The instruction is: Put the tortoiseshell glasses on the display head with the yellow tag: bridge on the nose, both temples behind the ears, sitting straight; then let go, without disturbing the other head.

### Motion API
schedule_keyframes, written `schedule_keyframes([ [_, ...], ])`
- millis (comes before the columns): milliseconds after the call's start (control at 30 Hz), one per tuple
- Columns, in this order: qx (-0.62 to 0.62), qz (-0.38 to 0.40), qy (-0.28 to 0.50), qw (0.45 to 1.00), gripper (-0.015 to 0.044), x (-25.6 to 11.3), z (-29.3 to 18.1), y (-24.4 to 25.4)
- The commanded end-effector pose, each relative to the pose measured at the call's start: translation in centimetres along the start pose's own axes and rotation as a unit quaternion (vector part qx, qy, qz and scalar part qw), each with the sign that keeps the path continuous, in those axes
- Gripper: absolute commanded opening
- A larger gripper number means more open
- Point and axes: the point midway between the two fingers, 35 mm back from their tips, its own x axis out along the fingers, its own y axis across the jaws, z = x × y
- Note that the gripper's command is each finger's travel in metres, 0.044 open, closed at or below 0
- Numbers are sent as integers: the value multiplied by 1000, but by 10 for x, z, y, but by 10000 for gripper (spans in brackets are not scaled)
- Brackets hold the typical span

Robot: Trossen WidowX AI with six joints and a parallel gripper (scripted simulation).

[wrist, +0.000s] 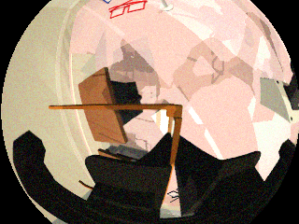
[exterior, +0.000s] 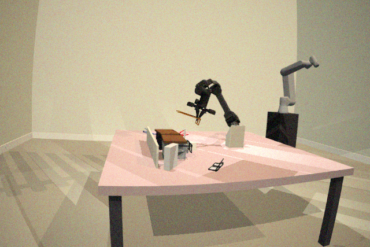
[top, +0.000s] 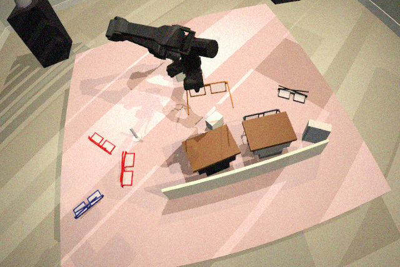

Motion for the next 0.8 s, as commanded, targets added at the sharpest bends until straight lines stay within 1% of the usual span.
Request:
schedule_keyframes([
  [0,-3,14,-6,1000,0,-3,-17,-12],
  [400,-2,73,-12,997,0,-19,-65,-57],
  [767,3,137,-12,991,0,-28,-96,-104],
])
